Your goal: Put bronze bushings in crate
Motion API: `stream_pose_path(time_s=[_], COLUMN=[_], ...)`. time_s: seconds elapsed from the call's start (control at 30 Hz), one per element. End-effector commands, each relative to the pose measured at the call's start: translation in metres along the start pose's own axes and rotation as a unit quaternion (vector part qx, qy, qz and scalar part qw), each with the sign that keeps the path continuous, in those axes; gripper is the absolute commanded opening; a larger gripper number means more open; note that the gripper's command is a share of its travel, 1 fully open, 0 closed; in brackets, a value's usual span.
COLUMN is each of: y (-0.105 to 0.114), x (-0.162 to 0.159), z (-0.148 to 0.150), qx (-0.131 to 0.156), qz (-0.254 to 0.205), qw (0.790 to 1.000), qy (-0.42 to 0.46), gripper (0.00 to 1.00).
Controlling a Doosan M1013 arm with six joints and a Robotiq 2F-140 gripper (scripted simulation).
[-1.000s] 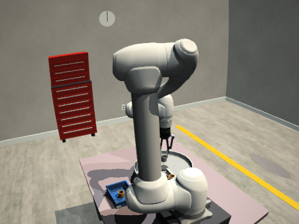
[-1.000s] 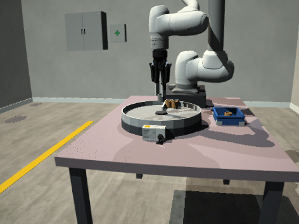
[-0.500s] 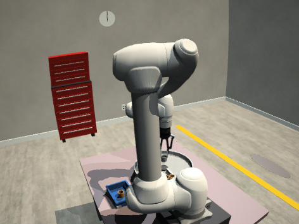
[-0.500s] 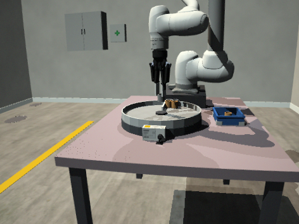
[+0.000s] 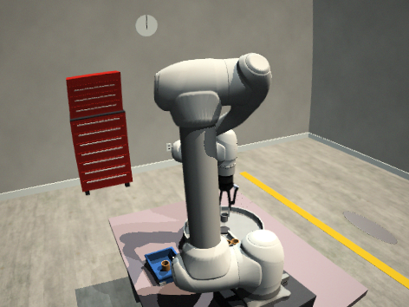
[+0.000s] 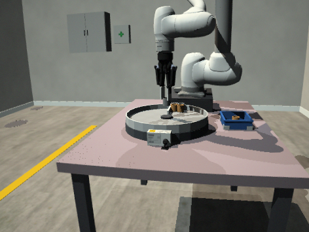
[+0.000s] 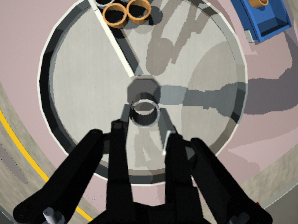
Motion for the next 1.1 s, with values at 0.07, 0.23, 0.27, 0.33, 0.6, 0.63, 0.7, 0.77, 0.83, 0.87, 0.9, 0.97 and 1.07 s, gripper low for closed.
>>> stream_pose_path(time_s=[0.07, 0.23, 0.27, 0.33, 0.6, 0.63, 0.7, 0.77, 0.83, 0.87, 0.9, 0.97, 1.07], y=[-0.013, -0.033, -0.033, -0.033, -0.033, -0.033, -0.033, -0.033, -0.033, -0.033, -0.033, -0.033, -0.033], x=[0.0, 0.0, 0.0, 0.0, 0.0, 0.0, 0.0, 0.0, 0.0, 0.0, 0.0, 0.0, 0.0], z=[0.0, 0.0, 0.0, 0.0, 0.0, 0.0, 0.0, 0.0, 0.0, 0.0, 0.0, 0.0, 0.0], qx=[0.0, 0.0, 0.0, 0.0, 0.0, 0.0, 0.0, 0.0, 0.0, 0.0, 0.0, 0.0, 0.0], qz=[0.0, 0.0, 0.0, 0.0, 0.0, 0.0, 0.0, 0.0, 0.0, 0.0, 0.0, 0.0, 0.0], qw=[1.0, 1.0, 1.0, 1.0, 1.0, 1.0, 1.0, 1.0, 1.0, 1.0, 1.0, 1.0, 1.0], qy=[0.0, 0.0, 0.0, 0.0, 0.0, 0.0, 0.0, 0.0, 0.0, 0.0, 0.0, 0.0, 0.0], gripper=[0.0, 0.0, 0.0, 0.0, 0.0, 0.0, 0.0, 0.0, 0.0, 0.0, 0.0, 0.0, 0.0])
Point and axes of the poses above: the point where the finger pads meet when closed, its own y axis back along the fingers, its own z axis across the jaws, x = y × z, the point moved 4 cm from there along y, back along the fingers, and after that the axes turned 3 degrees about -y, right-handed, at the moved point
